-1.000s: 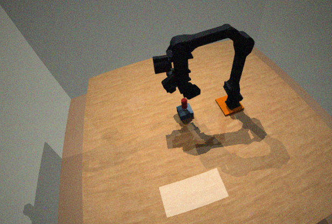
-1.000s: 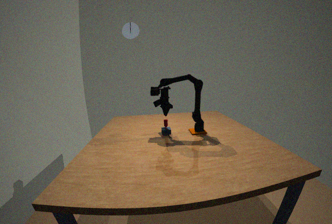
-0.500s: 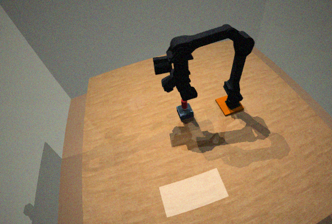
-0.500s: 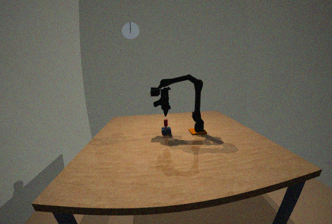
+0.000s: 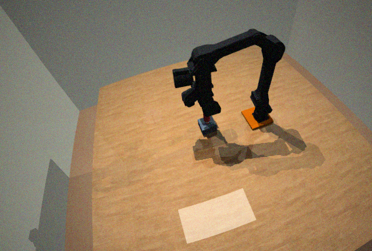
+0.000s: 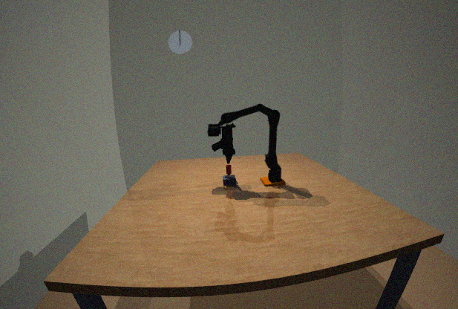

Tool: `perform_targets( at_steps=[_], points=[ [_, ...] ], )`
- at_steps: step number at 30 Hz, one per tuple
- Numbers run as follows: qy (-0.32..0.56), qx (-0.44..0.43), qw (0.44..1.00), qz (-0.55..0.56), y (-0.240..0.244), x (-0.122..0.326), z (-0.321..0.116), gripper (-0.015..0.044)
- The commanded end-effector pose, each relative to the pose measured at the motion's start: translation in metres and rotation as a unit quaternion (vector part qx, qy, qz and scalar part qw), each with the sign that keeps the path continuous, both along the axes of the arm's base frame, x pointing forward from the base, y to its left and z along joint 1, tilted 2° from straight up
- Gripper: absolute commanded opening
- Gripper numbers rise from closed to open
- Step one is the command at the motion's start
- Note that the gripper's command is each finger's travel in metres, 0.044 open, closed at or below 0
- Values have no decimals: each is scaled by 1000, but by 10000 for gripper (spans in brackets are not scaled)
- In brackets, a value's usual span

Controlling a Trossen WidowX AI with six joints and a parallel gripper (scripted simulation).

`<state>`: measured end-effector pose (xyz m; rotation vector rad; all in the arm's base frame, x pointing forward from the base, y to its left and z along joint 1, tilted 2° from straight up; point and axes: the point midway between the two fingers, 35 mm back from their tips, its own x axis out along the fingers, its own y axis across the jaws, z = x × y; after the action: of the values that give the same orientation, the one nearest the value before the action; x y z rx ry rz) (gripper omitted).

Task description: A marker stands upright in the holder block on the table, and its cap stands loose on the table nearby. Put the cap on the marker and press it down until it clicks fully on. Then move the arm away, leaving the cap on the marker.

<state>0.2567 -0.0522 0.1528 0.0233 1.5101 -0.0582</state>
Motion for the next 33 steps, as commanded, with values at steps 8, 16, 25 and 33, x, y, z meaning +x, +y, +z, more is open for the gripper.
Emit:
perform_targets(
  at_steps=[8, 16, 25, 33],
  points=[
    [3, -1, 1000, -2, -1, 0, -17, 0],
    [-2, 0, 1000, -1, -1, 1, -16, 0],
    [-3, -1, 1000, 0, 0, 1, 46, 0],
    [-3, -1, 1000, 0, 2, -4, 73, 52]
  ],
)
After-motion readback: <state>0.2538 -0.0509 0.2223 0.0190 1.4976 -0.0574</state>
